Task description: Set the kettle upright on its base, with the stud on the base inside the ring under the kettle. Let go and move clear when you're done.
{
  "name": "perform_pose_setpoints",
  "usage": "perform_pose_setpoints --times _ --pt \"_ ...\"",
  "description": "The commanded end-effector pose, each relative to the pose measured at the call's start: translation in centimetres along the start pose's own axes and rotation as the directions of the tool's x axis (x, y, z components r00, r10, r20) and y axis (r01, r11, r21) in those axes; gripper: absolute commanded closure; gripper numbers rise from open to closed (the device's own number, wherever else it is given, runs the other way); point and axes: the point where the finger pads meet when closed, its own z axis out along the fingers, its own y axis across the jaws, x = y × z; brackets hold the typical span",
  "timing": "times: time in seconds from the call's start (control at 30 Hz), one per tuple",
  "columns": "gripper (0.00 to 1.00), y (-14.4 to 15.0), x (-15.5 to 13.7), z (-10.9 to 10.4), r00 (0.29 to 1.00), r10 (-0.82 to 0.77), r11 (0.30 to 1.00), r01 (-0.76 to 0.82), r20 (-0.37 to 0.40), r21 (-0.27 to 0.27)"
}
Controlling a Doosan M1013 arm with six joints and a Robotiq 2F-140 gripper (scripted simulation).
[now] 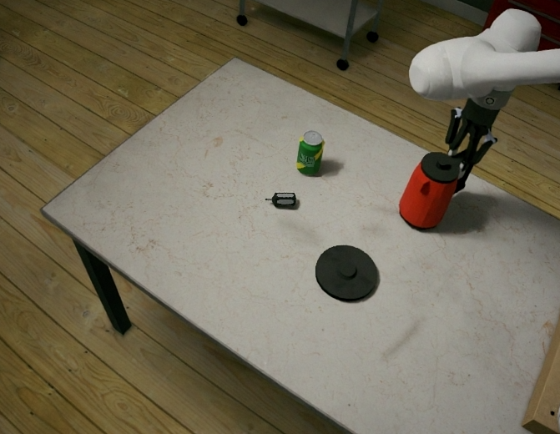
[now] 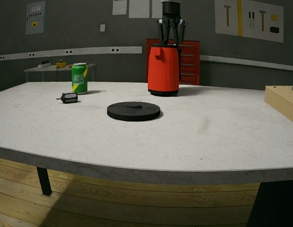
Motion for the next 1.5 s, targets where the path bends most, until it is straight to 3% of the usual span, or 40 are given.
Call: perform_pose_setpoints --times 0.0,0.7,1.47 --pt "0.90 0.0 0.0 -0.4 1.000 0.000 1.000 0.000 0.000 0.001" --pt "0.90 0.0 0.0 -3.4 1.000 0.000 1.000 0.000 0.000 0.001" --pt "0.90 0.0 0.0 -3.6 1.000 0.000 1.000 0.000 0.000 0.001"
